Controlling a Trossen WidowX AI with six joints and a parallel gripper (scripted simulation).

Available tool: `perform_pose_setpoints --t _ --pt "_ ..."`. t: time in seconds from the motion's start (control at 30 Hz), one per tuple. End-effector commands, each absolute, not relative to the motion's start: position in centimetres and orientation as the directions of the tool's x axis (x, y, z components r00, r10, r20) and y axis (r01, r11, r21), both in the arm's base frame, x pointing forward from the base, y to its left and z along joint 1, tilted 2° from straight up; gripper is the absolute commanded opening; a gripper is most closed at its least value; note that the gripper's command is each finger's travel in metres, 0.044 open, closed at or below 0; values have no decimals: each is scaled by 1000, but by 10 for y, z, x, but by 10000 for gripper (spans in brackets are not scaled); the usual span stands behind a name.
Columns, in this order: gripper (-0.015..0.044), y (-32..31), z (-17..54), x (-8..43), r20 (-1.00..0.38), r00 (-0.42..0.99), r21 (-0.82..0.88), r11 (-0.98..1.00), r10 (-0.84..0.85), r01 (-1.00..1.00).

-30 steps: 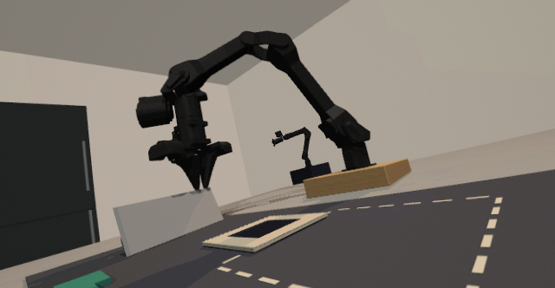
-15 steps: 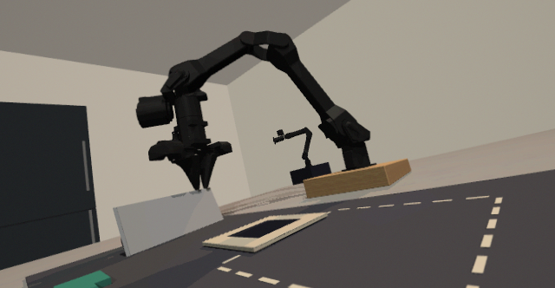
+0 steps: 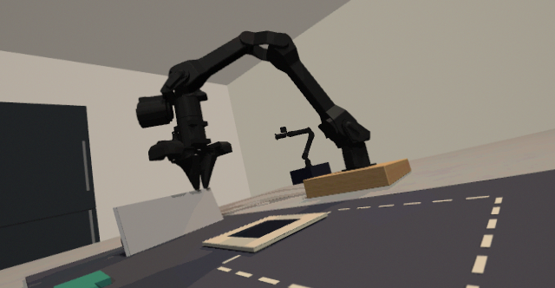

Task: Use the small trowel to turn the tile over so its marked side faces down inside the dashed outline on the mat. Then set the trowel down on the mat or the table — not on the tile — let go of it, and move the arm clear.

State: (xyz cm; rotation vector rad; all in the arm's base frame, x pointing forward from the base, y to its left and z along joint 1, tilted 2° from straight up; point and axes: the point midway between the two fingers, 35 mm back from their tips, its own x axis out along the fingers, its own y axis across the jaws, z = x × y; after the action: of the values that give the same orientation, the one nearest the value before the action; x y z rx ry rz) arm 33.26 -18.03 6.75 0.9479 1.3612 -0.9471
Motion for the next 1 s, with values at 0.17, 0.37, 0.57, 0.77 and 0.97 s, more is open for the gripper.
perform_pose_setpoints --t 0.17,0.37,0.57,0.77,0.97 --pt "100 -179 65 331 -1000 -11 -7 338 7 941" --pt "100 -168 68 327 -1000 -10 -7 339 8 941" --pt "100 -157 68 323 -1000 -11 -7 338 9 941" --pt "100 -146 67 320 -1000 -11 -7 338 10 941" --pt "100 -135 65 316 -1000 -12 -7 338 11 941"
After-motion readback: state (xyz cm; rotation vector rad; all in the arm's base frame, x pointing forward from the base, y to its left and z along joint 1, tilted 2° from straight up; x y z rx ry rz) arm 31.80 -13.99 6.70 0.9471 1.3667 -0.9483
